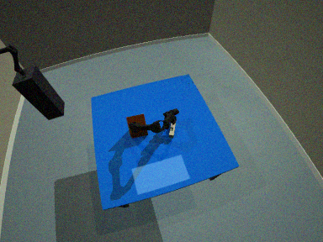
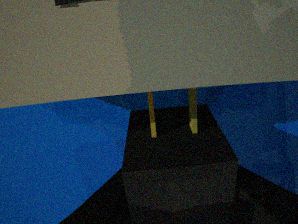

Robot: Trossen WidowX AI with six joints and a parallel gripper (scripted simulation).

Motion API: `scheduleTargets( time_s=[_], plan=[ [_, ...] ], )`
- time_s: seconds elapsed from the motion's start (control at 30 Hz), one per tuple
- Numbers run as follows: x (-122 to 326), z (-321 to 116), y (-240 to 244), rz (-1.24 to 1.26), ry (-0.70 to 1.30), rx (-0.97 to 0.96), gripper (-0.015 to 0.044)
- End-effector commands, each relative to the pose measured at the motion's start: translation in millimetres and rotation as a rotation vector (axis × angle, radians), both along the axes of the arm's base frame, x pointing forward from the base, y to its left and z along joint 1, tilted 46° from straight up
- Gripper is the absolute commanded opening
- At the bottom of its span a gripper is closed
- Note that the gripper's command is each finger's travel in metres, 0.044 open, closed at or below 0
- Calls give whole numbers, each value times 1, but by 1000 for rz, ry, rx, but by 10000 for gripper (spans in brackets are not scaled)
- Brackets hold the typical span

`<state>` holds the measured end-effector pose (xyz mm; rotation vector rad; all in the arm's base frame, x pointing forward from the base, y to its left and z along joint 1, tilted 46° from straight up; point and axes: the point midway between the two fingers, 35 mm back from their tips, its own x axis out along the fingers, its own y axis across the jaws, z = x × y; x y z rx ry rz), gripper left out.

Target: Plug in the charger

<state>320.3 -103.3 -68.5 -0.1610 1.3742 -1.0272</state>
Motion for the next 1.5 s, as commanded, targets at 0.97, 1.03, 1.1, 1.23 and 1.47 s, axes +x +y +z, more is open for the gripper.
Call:
scheduleTargets(
  time_s=[0.97,1.03,1.1,1.23,1.47],
  plan=[
    [4,2,-2,4,3,-5,0],
    [4,2,-2,4,3,-5,0],
    [5,2,-3,4,3,-5,0],
    [5,3,-3,4,3,-5,0],
    [7,3,-4,4,3,-5,0]
  ],
)
